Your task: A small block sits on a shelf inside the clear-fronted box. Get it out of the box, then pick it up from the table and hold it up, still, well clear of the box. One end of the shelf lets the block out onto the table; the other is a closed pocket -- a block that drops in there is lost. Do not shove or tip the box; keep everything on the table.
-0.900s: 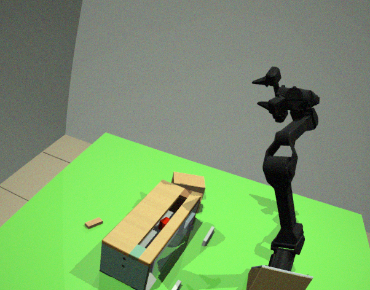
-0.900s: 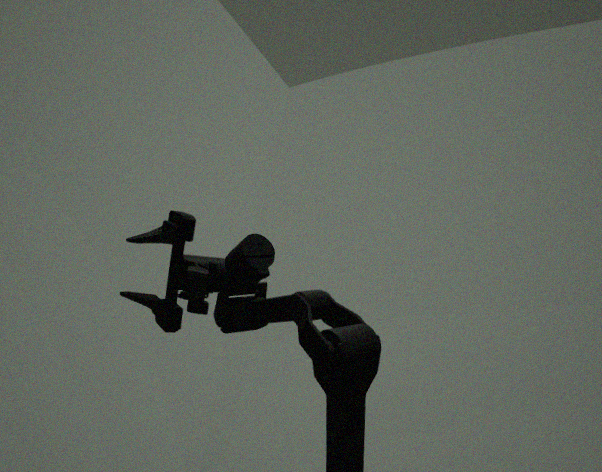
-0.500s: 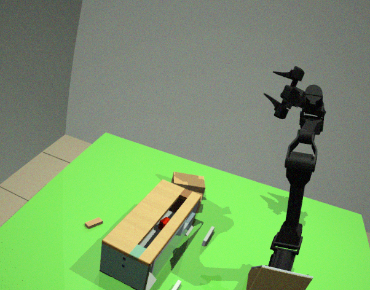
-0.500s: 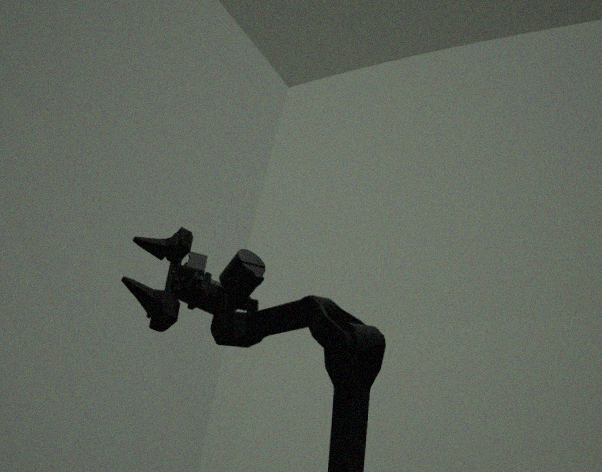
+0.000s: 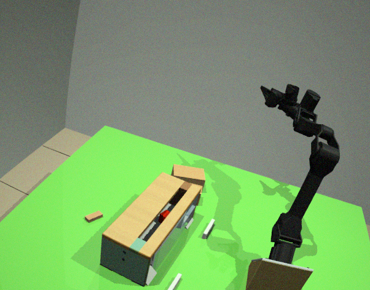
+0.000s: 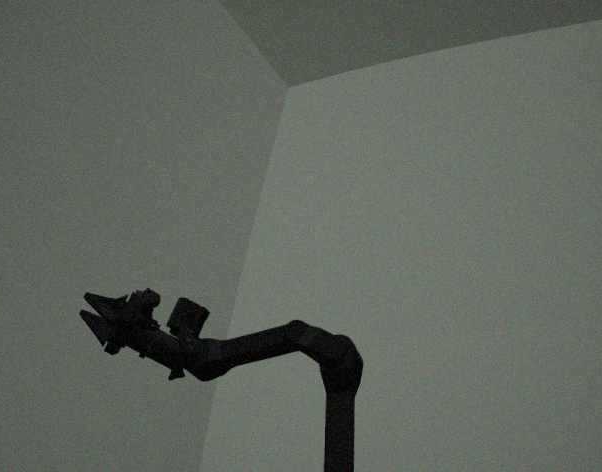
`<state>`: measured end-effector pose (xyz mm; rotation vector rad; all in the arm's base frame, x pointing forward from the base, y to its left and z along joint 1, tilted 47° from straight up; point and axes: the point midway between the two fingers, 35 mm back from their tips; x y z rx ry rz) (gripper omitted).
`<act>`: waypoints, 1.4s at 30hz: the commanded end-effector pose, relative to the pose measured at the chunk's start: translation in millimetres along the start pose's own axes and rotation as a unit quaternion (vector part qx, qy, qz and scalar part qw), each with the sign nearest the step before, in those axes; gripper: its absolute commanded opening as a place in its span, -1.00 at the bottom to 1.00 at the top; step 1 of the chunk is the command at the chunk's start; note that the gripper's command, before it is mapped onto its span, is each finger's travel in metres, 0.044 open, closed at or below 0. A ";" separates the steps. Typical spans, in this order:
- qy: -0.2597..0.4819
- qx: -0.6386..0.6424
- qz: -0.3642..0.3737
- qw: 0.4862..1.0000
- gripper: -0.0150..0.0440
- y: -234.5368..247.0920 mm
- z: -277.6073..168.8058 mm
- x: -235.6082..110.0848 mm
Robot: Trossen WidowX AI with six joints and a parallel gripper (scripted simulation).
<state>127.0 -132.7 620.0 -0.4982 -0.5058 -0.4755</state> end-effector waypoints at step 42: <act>0.600 0.373 -0.548 0.447 0.86 322.3 -354.3 -150.8</act>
Point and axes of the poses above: the point midway between the two fingers, 35 mm back from their tips, its own x axis out along the fingers, its own y axis across the jaws, z = x × y, and after that the axes turned 13 degrees about x, right-handed
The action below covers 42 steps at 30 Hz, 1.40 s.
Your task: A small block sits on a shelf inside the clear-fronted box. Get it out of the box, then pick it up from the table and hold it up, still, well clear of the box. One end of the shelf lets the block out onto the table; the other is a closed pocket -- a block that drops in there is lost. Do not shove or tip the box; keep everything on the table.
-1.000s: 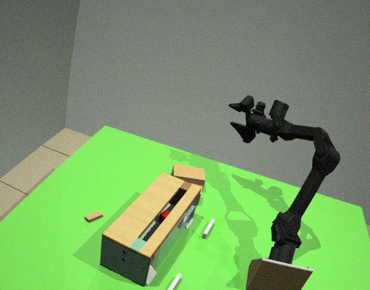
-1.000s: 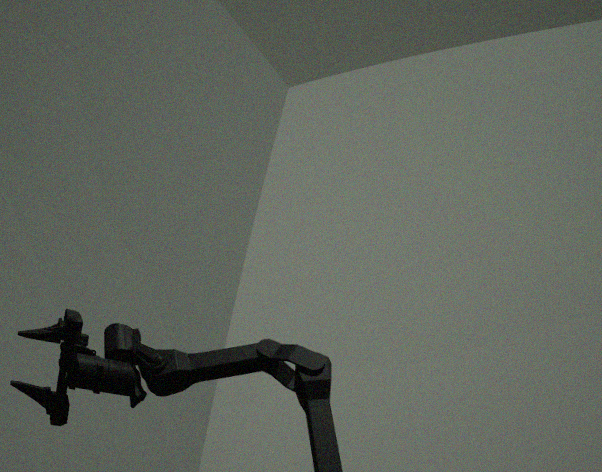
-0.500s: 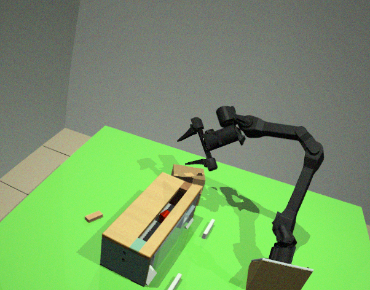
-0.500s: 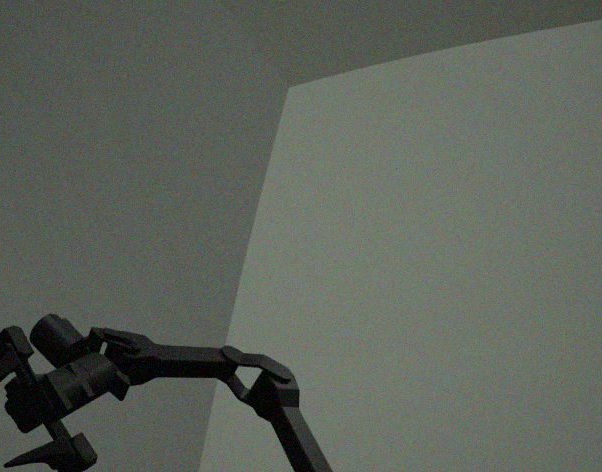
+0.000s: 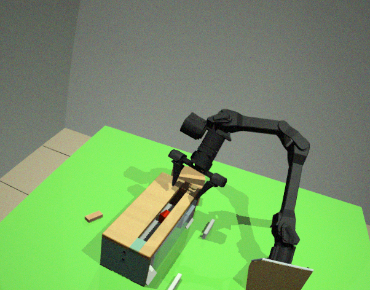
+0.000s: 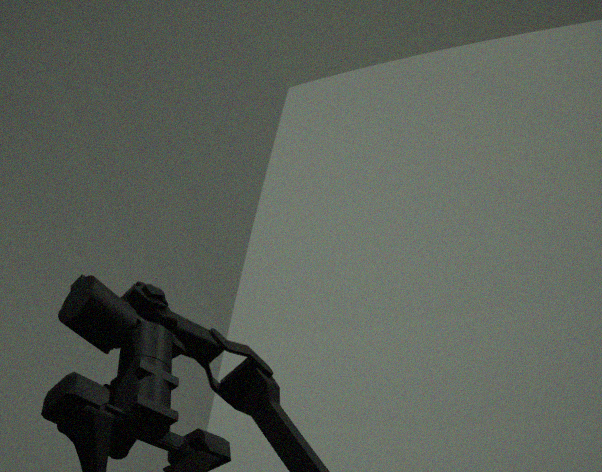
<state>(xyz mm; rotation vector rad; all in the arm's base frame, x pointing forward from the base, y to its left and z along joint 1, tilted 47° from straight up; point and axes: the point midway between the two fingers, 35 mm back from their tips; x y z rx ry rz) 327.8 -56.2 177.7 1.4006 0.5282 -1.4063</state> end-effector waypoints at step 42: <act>-0.088 -0.025 -0.052 0.994 0.86 -33.0 5.9 48.3</act>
Point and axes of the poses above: the point midway between the two fingers, 35 mm back from their tips, its own x axis out along the fingers, its own y axis across the jaws, z = x × y, and after that the axes turned 13 degrees about x, right-handed
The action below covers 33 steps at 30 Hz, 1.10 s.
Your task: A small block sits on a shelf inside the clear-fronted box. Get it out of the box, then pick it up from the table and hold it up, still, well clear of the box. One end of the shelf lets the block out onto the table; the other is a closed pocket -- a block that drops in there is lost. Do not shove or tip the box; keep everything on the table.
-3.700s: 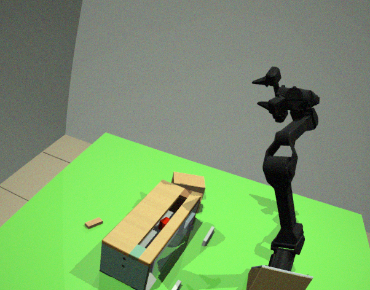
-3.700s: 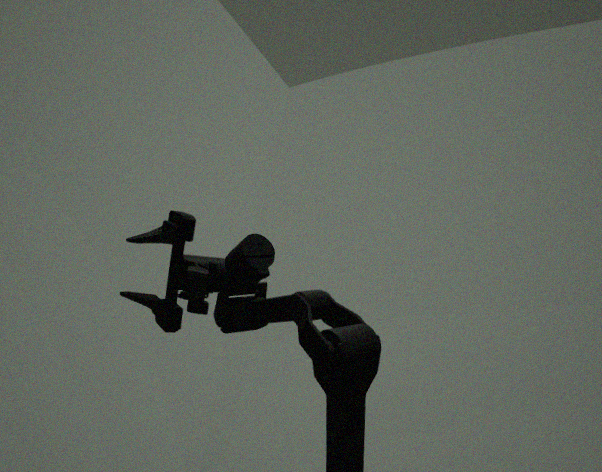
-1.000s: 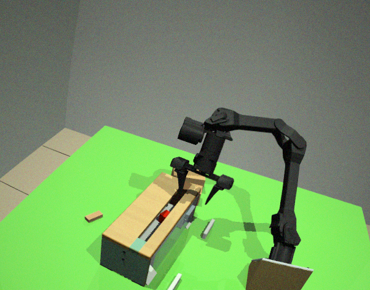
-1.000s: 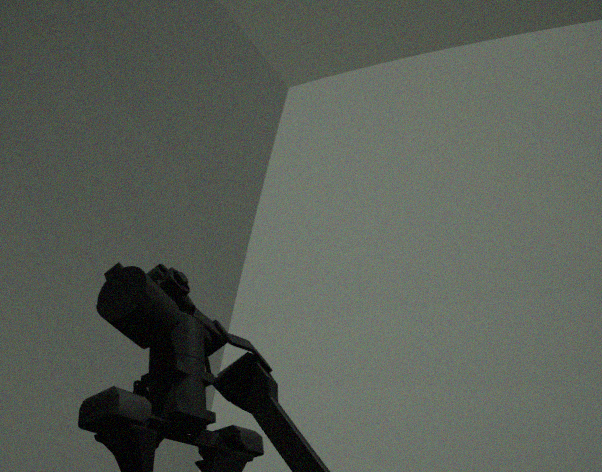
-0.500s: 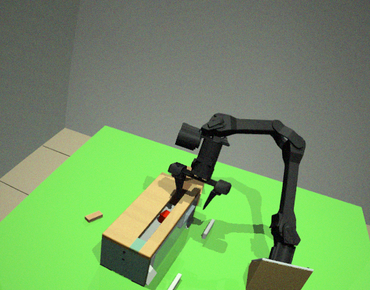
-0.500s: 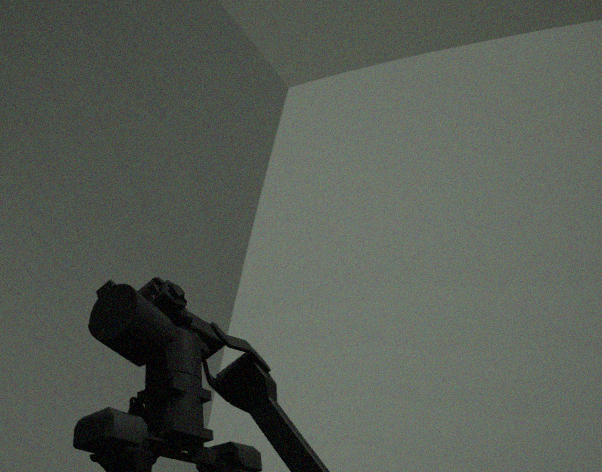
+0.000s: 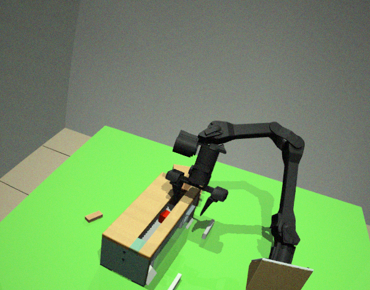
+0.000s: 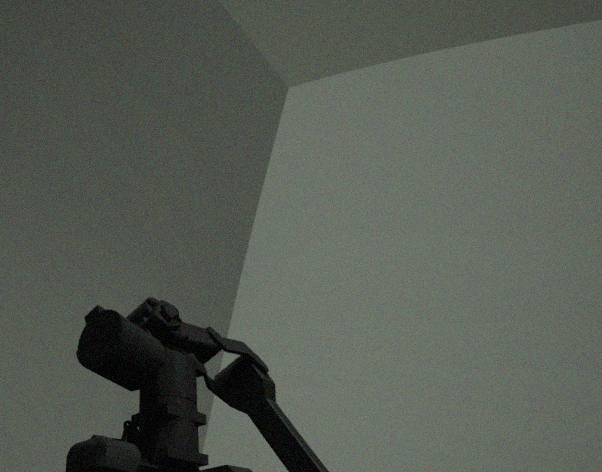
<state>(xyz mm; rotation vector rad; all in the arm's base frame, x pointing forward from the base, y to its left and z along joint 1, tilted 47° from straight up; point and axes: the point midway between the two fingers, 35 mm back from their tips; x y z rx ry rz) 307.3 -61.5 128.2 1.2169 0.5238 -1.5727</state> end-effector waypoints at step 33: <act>-0.001 0.000 0.000 1.000 0.86 -5.2 -19.7 39.7</act>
Point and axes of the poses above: the point midway between the two fingers, 35 mm back from their tips, its own x axis out along the fingers, its own y axis across the jaws, z = x × y, and after that the axes turned 13 degrees about x, right-handed
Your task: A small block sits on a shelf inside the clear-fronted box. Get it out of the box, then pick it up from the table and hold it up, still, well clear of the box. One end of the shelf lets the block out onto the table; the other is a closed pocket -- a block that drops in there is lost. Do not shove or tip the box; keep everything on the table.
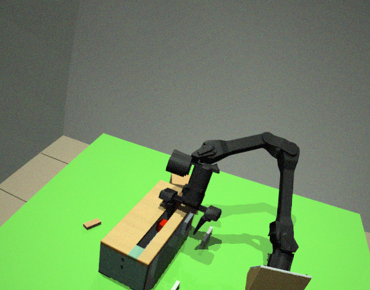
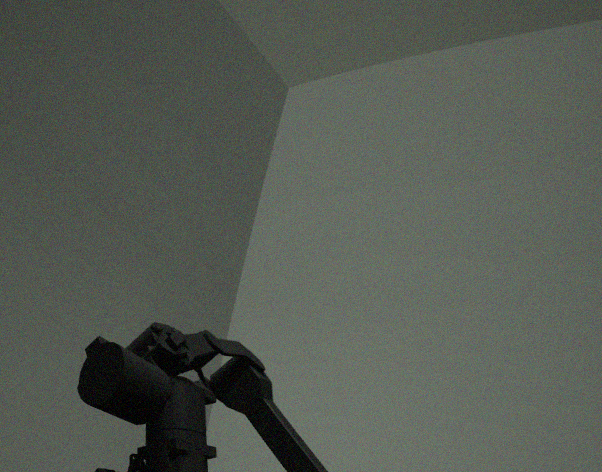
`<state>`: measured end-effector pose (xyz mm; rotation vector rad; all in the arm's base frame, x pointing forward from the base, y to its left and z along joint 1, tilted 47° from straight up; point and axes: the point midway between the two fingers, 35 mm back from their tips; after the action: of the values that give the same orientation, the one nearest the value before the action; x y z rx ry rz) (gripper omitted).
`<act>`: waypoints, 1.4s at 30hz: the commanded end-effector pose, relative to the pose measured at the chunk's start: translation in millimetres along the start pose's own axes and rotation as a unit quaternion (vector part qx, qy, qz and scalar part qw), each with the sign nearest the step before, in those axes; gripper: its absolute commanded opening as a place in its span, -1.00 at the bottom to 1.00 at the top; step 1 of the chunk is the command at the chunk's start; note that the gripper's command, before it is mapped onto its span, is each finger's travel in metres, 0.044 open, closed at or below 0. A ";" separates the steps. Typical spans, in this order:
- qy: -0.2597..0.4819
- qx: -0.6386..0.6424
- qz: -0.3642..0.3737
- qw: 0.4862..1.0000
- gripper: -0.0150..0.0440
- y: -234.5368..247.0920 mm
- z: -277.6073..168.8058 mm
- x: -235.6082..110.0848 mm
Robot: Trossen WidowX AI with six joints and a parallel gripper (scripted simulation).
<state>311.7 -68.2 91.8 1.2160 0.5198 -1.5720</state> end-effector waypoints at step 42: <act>0.001 0.000 -0.001 1.000 0.86 -12.2 -51.2 19.6</act>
<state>322.8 -33.7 53.4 1.2155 0.5275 -1.5755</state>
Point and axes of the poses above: the point midway between the two fingers, 35 mm back from their tips, its own x axis out along the fingers, its own y axis across the jaws, z = x × y, and after that the axes turned 13 degrees about x, right-handed
